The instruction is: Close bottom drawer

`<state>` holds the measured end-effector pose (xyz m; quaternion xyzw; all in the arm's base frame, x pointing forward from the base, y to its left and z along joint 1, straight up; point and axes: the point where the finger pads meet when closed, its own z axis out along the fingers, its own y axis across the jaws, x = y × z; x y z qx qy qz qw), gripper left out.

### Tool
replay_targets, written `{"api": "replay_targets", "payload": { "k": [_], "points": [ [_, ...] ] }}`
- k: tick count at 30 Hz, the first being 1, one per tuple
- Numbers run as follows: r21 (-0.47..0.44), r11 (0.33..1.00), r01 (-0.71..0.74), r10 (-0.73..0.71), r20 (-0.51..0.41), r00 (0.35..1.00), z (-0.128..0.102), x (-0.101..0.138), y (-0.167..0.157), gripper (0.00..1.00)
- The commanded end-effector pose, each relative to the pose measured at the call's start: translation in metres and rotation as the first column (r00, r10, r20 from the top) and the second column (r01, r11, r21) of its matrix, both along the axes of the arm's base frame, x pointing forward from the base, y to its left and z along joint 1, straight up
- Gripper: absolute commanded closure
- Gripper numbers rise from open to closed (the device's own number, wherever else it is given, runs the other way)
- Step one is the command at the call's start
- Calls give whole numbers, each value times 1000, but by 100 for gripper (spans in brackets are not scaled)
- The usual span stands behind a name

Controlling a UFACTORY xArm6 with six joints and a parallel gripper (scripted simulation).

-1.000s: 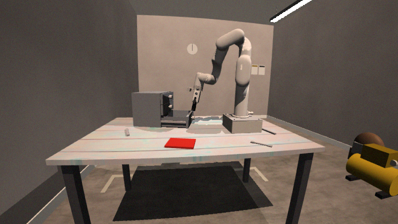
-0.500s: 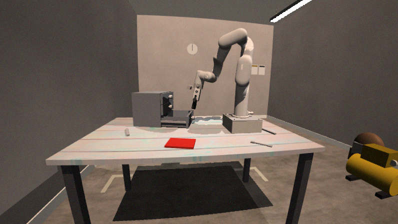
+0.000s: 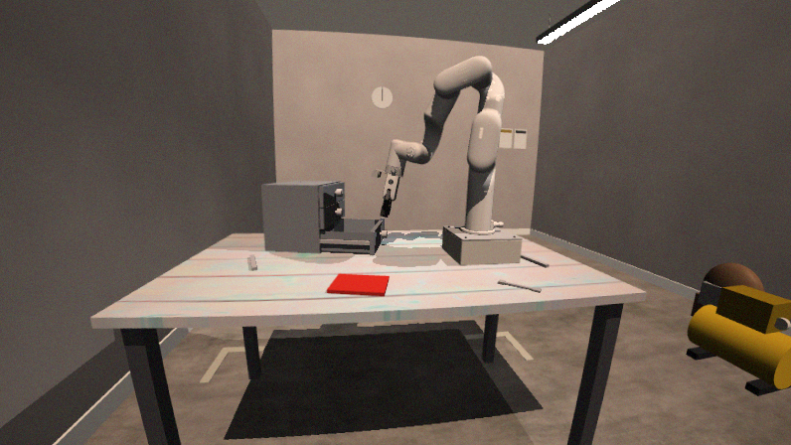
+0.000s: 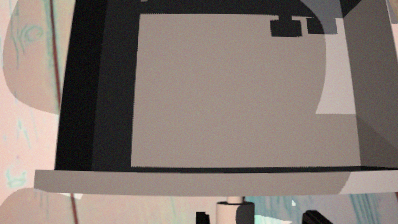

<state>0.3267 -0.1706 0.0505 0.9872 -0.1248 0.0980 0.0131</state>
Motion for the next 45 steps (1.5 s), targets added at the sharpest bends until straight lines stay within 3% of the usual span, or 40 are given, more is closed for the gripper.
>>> {"api": "replay_targets", "payload": {
  "k": [1,26,45],
  "points": [
    [-2,1000,0,0,3,1000,1,1,-1,40],
    [-1,1000,0,0,4,1000,-1,1,-1,40],
    [0,1000,-1,1,4,1000,-22,1,0,40]
  ]
}}
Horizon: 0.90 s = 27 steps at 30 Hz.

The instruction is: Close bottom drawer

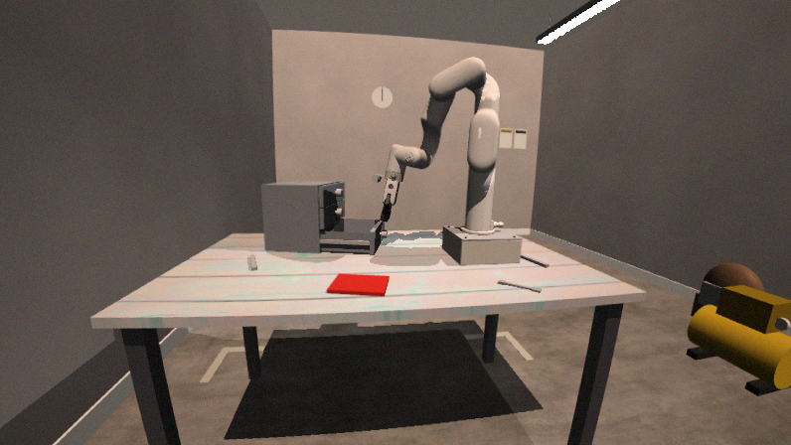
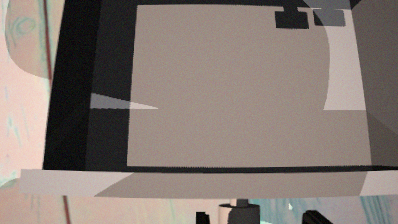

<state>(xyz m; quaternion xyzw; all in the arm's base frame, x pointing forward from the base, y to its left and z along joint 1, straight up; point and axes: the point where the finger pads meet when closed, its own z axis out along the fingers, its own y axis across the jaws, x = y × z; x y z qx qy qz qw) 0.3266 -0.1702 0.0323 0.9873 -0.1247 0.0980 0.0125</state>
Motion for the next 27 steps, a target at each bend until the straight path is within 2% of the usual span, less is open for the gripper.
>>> {"api": "replay_targets", "payload": {
  "k": [1,27],
  "points": [
    [-1,1000,0,0,4,1000,-6,2,-1,40],
    [-1,1000,0,0,4,1000,-27,2,0,40]
  ]
}}
